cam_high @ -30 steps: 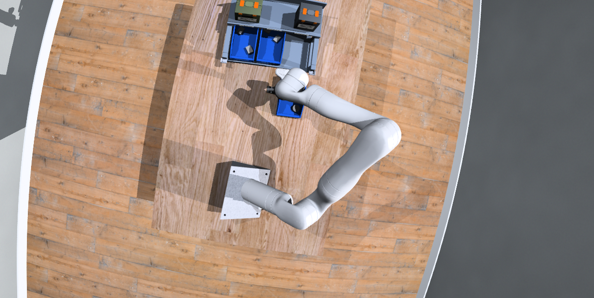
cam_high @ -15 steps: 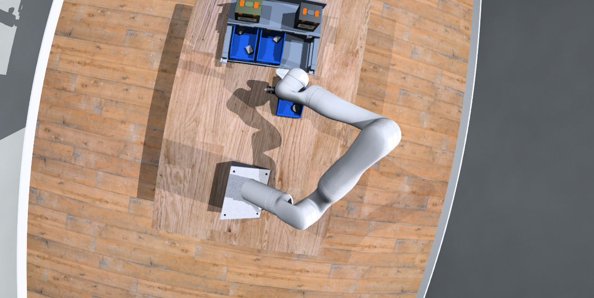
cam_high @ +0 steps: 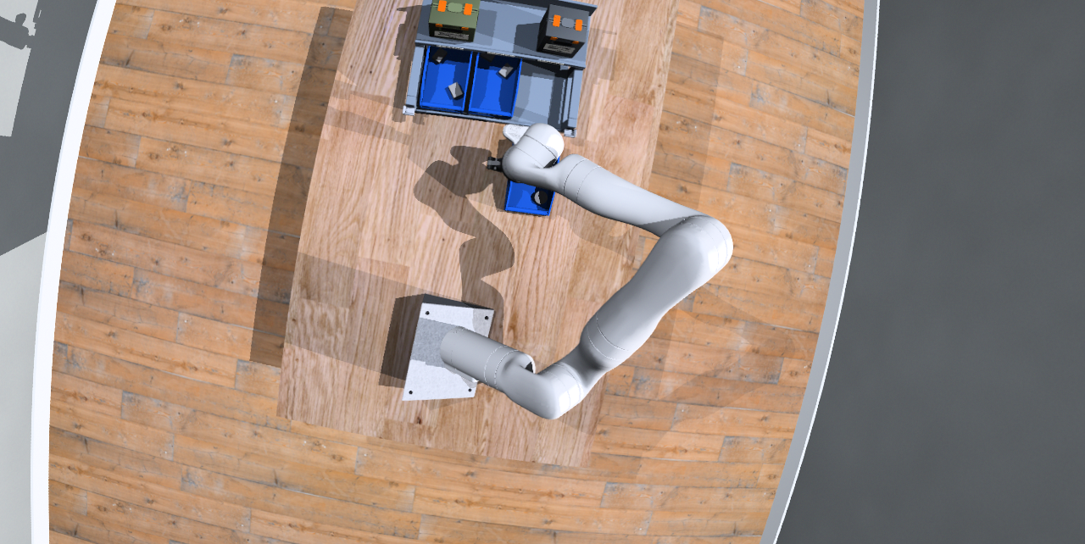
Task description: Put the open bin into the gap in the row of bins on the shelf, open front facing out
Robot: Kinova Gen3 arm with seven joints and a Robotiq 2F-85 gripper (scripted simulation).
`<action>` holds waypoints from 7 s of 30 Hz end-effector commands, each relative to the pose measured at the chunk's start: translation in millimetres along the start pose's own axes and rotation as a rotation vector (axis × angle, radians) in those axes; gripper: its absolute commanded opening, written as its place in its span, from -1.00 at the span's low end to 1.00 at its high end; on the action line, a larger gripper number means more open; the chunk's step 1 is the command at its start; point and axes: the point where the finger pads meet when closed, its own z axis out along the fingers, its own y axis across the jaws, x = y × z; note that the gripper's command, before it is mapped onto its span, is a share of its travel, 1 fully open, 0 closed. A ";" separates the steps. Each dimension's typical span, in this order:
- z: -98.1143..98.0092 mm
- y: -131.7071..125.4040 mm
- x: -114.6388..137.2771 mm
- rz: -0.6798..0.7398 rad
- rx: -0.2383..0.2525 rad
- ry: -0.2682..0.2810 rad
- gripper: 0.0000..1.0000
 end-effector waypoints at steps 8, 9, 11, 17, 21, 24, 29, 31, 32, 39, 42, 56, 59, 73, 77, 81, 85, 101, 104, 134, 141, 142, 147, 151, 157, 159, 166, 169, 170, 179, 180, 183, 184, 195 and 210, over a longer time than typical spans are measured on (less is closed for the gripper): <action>-1.1 -0.4 0.7 0.000 0.001 0.002 -0.80; -1.3 -0.4 0.9 0.000 0.001 0.002 -0.80; -1.6 -0.5 1.1 0.000 0.001 0.003 -0.80; -1.6 -0.5 1.1 0.000 0.001 0.003 -0.80; -1.6 -0.5 1.1 0.000 0.001 0.003 -0.80; -1.1 -0.4 0.8 0.000 0.001 0.002 -0.31; -1.1 -0.4 0.8 0.000 0.001 0.002 -0.31; -1.1 -0.4 0.8 0.000 0.001 0.002 -0.31; -1.1 -0.4 0.8 0.000 0.001 0.002 -0.31; -1.1 -0.4 0.8 0.000 0.001 0.002 -0.31; -1.1 -0.4 0.8 0.000 0.001 0.002 -0.31; -1.1 -0.4 0.8 0.000 0.001 0.002 -0.31; -1.1 -0.4 0.8 0.000 0.001 0.002 -0.31; -1.1 -0.4 0.8 0.000 0.001 0.002 -0.31; -1.1 -0.4 0.8 0.000 0.001 0.002 -0.31; -1.1 -0.4 0.8 0.000 0.001 0.002 -0.31; -1.1 -0.4 0.8 0.000 0.001 0.002 -0.31; -41.1 -0.3 0.7 0.000 0.001 0.003 -0.31; -41.1 -0.3 0.7 0.000 0.001 0.003 -0.31; -108.8 -0.3 0.6 0.000 0.001 0.003 -0.31; -108.8 -0.3 0.6 0.000 0.001 0.003 -0.31; -108.8 -0.3 0.6 0.000 0.001 0.003 -0.31; -99.9 -0.3 0.6 0.000 0.001 0.003 -0.31; -99.9 -0.3 0.6 0.000 0.001 0.003 -0.31; -99.9 -0.3 0.6 0.000 0.001 0.003 -0.31; -99.9 -0.3 0.6 0.000 0.001 0.003 -0.31; -95.5 -0.3 0.6 0.000 0.001 0.003 -0.31; -95.5 -0.3 0.6 0.000 0.001 0.003 -0.31; -95.5 -0.3 0.6 0.000 0.001 0.003 -0.31; -94.2 -0.3 0.6 0.000 0.001 0.003 -0.31; -93.7 -0.3 0.6 0.000 0.001 0.003 -0.31; -93.3 -0.3 0.6 0.000 0.001 0.003 -0.31; -93.3 -0.3 0.6 0.000 0.001 0.003 -0.31; -93.3 -0.3 0.6 0.000 0.001 0.003 -0.22; -93.3 -0.3 0.6 0.000 0.001 0.003 -0.22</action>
